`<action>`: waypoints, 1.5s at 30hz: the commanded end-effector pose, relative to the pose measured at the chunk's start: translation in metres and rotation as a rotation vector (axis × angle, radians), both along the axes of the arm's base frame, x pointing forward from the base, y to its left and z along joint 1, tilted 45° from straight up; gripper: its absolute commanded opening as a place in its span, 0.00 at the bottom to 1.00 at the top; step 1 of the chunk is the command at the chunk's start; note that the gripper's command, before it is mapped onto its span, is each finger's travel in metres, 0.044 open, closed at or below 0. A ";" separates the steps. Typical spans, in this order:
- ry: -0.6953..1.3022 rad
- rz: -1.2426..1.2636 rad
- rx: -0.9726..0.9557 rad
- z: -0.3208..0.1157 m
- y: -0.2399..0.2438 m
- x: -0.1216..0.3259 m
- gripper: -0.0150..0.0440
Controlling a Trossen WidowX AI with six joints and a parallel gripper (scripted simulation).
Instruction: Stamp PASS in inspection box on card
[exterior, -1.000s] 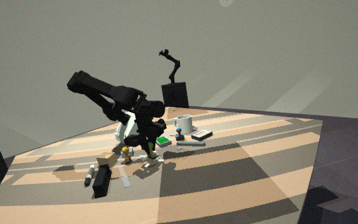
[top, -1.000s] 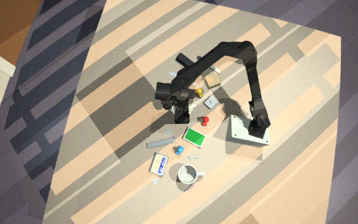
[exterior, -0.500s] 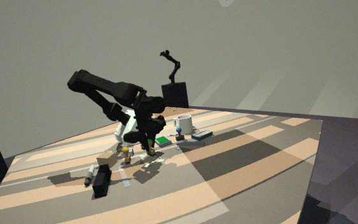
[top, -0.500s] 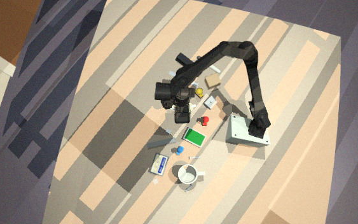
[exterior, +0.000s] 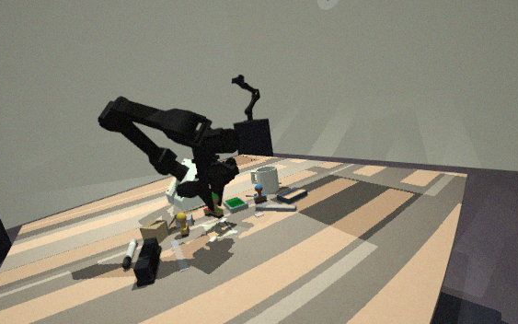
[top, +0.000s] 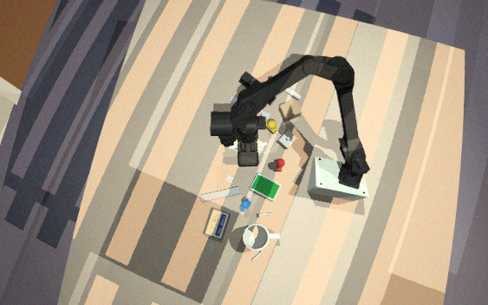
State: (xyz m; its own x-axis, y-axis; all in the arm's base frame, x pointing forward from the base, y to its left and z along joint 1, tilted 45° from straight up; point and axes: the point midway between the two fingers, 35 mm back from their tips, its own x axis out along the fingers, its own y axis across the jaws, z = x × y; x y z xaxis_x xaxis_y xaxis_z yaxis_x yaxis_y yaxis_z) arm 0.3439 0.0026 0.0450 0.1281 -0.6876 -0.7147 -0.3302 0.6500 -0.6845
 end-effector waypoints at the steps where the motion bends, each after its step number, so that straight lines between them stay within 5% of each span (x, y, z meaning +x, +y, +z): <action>1: -0.007 -0.005 0.008 0.005 0.005 0.000 0.25; 15: -0.007 -0.005 0.007 0.019 0.019 -0.003 0.25; 33: -0.014 -0.010 0.013 -0.036 0.082 0.022 0.25; 45: -0.015 -0.010 0.013 -0.048 0.077 0.026 0.25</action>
